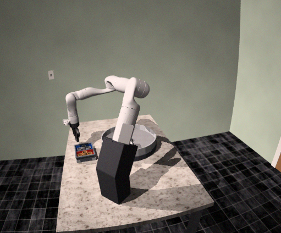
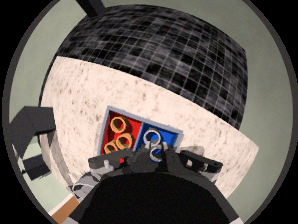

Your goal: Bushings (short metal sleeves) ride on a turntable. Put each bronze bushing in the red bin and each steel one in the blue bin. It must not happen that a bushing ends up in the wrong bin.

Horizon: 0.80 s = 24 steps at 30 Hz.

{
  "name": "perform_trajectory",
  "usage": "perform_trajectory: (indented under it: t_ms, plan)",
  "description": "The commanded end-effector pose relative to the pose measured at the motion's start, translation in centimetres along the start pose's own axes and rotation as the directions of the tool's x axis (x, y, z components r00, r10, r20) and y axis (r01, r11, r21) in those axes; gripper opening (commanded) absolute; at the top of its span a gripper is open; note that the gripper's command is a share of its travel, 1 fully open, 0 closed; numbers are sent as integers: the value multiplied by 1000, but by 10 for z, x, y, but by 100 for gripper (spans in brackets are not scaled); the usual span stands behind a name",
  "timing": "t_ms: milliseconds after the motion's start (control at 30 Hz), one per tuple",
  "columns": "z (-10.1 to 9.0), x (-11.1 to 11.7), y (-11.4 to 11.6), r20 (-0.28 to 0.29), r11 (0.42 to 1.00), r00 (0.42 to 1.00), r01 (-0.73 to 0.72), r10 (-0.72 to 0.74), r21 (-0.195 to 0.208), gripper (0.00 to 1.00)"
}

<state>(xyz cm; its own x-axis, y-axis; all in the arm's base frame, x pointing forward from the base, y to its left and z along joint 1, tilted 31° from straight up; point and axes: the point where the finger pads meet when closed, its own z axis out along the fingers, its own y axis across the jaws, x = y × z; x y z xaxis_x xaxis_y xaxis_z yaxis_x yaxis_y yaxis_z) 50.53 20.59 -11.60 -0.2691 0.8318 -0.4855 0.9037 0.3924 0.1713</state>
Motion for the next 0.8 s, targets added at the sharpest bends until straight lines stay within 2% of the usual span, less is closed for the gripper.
perform_trajectory:
  t_ms: [0,133,767]
  plan:
    - [-16,-2,4,1,1000,1000,-1,1,-9,19]
    - [-61,-2,3,1,1000,1000,-1,1,-9,19]
    - [-60,-2,3,1,1000,1000,-1,1,-9,19]
